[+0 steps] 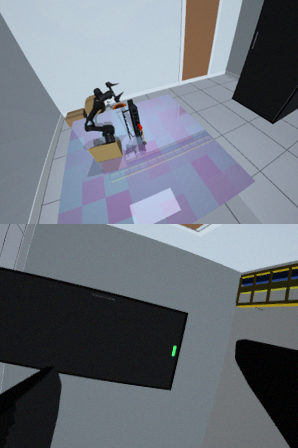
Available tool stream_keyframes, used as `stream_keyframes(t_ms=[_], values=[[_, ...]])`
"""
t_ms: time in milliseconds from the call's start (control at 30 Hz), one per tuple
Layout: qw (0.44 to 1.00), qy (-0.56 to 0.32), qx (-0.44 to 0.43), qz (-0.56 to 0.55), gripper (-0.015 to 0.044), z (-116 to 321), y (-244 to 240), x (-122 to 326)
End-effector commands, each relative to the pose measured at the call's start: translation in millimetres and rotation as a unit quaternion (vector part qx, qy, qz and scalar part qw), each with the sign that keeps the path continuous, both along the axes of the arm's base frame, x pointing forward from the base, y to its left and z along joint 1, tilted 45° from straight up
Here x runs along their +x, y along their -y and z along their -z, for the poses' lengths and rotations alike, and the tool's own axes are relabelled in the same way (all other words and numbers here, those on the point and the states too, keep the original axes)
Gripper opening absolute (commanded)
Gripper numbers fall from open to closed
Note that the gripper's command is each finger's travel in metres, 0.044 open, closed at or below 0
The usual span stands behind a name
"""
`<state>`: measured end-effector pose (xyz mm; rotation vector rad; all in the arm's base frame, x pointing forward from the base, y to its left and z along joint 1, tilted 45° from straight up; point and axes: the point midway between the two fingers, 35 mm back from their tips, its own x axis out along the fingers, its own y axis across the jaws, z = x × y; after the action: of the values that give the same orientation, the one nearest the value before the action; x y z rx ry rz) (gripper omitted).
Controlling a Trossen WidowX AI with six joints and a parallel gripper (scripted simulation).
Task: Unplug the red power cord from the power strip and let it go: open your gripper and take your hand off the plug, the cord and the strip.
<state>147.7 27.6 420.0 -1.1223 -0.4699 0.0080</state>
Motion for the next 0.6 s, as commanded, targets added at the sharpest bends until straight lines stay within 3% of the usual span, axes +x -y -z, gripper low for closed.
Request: stream_keyframes(t_ms=[0, 267, 567], values=[[1.000, -0.002, 0.003, 0.000, 0.0374, 0, 1, 1], [0.981, -0.107, 0.159, -0.013, 0.0164, 15, 33, 44], [0.879, -0.263, 0.396, 0.021, 0.0160, 49, 90, 110]])
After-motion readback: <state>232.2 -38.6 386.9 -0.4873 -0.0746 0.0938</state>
